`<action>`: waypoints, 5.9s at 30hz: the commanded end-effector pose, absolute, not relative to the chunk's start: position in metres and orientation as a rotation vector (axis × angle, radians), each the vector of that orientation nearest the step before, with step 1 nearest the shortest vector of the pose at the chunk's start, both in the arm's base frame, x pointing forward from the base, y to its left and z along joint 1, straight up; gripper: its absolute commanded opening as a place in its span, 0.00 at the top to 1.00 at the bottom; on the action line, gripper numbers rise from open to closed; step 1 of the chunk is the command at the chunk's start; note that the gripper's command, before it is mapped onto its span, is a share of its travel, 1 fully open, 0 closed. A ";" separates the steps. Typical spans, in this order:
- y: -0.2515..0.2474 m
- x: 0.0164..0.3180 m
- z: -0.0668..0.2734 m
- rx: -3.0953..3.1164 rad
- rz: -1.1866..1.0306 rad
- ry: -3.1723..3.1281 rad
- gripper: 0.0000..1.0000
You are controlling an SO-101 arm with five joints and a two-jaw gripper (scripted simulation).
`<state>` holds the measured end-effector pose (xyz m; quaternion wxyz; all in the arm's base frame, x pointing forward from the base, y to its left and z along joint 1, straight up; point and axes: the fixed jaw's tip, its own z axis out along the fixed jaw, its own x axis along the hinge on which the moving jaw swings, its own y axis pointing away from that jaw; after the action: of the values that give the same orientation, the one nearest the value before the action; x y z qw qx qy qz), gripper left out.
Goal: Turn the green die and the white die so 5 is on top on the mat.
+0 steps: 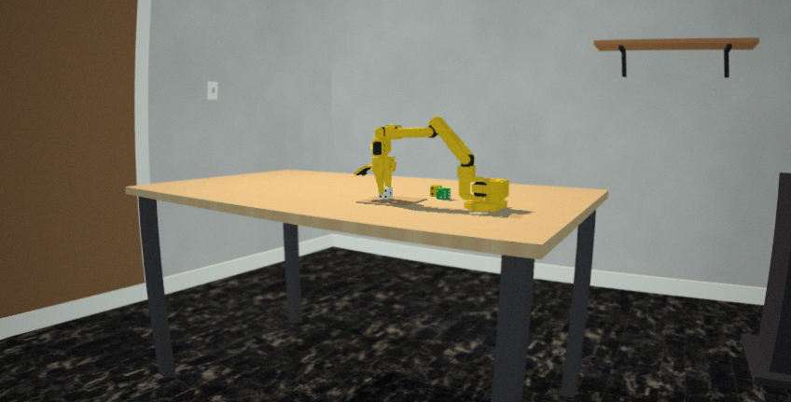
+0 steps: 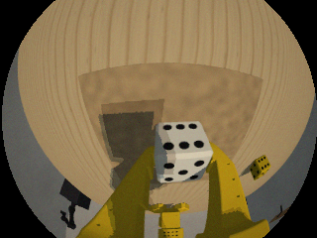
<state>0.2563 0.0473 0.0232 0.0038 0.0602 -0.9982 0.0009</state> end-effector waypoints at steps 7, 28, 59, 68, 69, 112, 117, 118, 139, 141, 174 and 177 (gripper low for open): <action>0.046 0.261 0.028 0.190 -0.004 -3.167 1.00; 0.046 0.261 0.027 0.190 -0.004 -3.167 1.00; 0.046 0.261 0.027 0.190 -0.004 -3.167 0.74; 0.046 0.261 0.027 0.190 -0.004 -3.167 0.67; 0.046 0.261 0.027 0.190 -0.004 -3.167 0.66; 0.046 0.261 0.088 0.193 -0.028 -3.323 0.64; 0.046 0.261 0.088 0.193 -0.028 -3.323 0.64; 0.046 0.261 0.088 0.193 -0.028 -3.323 0.64; 0.047 0.263 0.113 0.199 -0.045 -3.427 0.64; 0.047 0.263 0.126 0.202 -0.054 -3.480 0.65; 0.007 0.231 0.193 -0.038 -0.008 -3.775 0.65; -0.015 0.218 0.183 -0.209 0.057 -3.744 0.65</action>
<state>0.2326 0.0071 0.1810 -0.2791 -0.0164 -0.9601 -0.0035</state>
